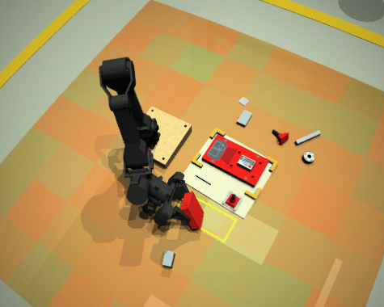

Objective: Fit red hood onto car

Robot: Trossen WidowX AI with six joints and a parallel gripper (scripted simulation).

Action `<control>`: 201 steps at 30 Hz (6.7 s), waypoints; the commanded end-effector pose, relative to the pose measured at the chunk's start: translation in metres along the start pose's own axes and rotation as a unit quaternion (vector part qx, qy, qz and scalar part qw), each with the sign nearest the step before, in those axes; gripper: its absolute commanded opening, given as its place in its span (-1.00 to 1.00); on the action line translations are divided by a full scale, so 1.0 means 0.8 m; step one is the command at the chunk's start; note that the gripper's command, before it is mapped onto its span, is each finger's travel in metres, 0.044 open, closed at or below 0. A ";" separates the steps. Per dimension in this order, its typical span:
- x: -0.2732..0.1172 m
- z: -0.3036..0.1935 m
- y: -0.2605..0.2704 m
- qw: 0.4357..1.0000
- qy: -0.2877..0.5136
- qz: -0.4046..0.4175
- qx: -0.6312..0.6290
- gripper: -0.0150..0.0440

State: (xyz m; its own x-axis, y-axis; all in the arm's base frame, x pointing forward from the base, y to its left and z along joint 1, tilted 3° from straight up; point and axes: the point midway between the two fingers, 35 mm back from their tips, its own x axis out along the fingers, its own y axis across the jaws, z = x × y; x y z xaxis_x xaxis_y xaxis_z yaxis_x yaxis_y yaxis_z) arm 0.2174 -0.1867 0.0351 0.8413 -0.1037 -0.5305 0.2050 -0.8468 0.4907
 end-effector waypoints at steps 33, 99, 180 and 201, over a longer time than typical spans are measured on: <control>-0.108 -0.010 0.024 0.980 -0.013 -0.011 0.201 1.00; -0.037 -0.020 0.058 0.159 0.176 -0.461 -0.855 1.00; -0.008 0.022 0.033 0.159 0.176 -0.461 -0.855 1.00; -0.002 0.031 0.027 0.159 0.176 -0.461 -0.855 1.00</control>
State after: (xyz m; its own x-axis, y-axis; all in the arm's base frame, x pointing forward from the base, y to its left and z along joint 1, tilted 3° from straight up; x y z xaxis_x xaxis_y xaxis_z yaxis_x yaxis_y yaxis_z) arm 0.2086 -0.2169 0.0312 -0.0220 -0.0524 -0.9984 -0.0919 0.9945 -0.0502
